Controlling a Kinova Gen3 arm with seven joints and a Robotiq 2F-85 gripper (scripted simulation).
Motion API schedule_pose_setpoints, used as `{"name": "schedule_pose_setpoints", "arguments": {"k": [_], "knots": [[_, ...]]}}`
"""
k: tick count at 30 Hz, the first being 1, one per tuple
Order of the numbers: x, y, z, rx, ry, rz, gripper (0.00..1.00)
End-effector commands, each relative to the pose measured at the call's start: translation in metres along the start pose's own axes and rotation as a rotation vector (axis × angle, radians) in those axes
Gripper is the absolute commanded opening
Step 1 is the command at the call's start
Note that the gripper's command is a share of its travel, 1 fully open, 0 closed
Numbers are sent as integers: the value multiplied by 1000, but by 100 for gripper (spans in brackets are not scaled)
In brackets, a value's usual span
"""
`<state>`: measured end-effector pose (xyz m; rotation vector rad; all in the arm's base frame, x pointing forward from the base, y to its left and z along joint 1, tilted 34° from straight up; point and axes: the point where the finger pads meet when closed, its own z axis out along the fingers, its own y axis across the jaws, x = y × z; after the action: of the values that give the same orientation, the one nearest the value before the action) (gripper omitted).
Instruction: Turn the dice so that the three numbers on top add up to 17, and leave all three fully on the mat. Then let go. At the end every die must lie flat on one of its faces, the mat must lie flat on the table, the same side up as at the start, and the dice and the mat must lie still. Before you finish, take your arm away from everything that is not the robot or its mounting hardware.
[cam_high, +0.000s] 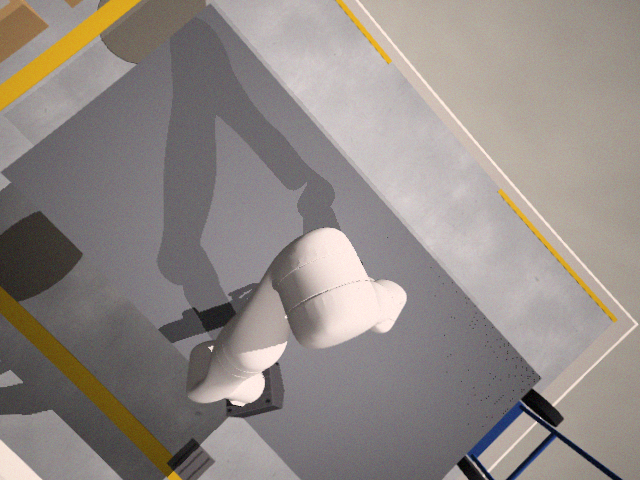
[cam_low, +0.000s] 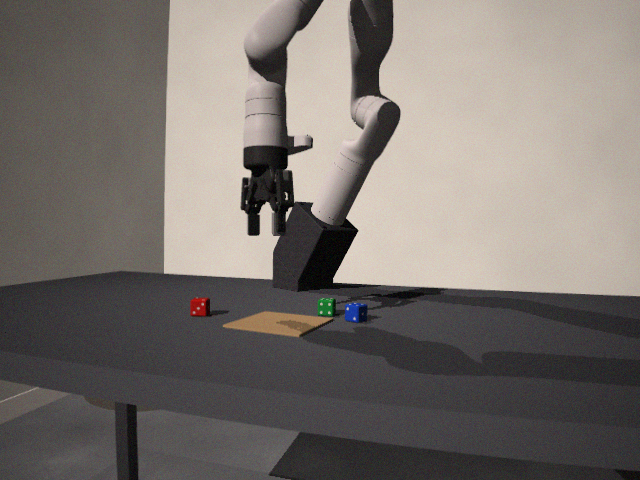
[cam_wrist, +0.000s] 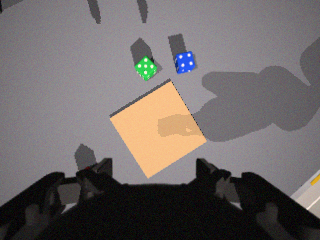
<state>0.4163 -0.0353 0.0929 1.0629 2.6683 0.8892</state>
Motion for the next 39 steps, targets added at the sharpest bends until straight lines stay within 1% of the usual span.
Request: {"name": "schedule_pose_setpoints", "arguments": {"k": [1, 2, 10, 11, 19, 20, 21, 22, 23, 26, 29, 34, 39], "knots": [[0, -1, 0, 0, 1, 2, 100], [-12, -15, 0, 0, 0, 83, 100], [-12, -15, 0, 0, 0, 83, 100], [-23, -30, 0, 1, -1, 161, 100], [-23, -30, 0, 1, -1, 161, 100], [-32, -45, 0, 2, -2, 234, 100], [-32, -45, 0, 2, -2, 234, 100], [-41, -60, 0, 4, -4, 302, 100], [-41, -60, 0, 4, -4, 302, 100], [-58, -97, -1, 11, -8, 463, 100], [-67, -119, -2, 16, -10, 550, 100], [-69, -125, -2, 17, -11, 575, 100], [-69, -125, -2, 18, -11, 575, 100]]}}
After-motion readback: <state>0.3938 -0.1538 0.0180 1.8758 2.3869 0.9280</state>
